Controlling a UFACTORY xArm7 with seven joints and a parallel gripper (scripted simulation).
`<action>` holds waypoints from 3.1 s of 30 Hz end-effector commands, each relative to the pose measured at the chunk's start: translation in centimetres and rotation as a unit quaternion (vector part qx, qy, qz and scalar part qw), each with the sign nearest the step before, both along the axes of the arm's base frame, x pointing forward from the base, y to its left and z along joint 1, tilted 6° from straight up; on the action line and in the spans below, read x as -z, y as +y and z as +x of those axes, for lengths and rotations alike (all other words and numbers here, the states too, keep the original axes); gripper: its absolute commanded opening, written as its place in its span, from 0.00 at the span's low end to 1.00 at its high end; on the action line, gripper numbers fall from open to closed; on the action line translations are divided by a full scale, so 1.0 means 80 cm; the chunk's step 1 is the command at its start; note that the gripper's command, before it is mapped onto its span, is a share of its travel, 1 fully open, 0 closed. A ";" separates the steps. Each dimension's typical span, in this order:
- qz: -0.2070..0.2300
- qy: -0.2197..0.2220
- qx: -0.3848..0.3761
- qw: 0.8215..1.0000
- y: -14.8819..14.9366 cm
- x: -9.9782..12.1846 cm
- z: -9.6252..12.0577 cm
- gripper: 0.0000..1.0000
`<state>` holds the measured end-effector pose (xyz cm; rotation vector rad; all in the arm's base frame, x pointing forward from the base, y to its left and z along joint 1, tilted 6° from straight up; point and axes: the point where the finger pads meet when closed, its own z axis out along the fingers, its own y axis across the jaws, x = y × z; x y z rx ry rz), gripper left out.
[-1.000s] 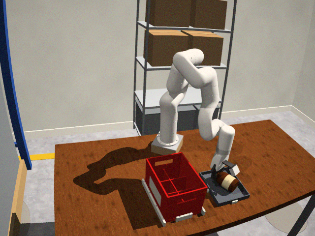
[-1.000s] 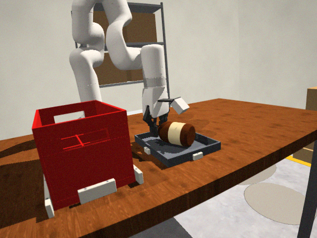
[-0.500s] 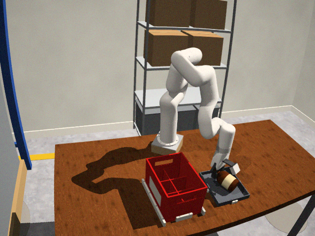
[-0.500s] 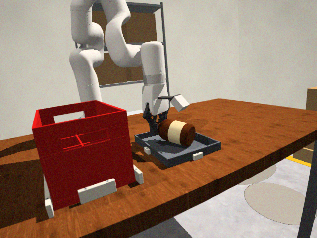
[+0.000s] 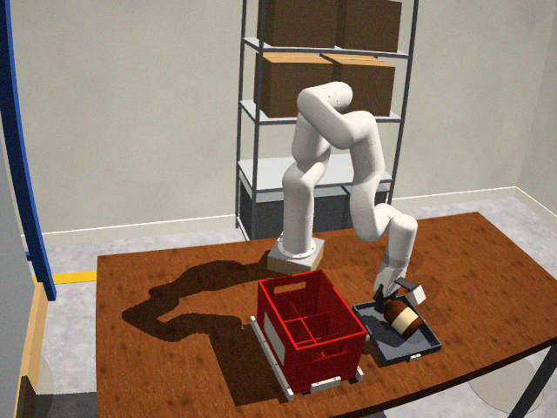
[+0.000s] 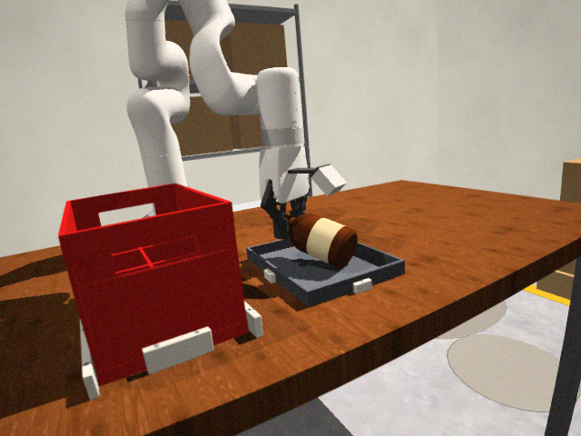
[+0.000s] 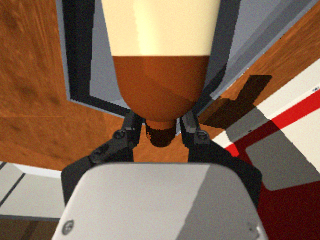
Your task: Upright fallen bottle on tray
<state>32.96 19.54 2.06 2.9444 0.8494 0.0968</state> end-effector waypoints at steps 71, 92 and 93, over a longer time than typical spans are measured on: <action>0.001 -0.001 0.000 1.000 0.008 -0.136 -0.010 0.00; 0.001 -0.001 0.000 1.000 0.010 -0.158 -0.012 0.00; 0.001 -0.001 0.000 1.000 0.010 -0.159 -0.012 0.00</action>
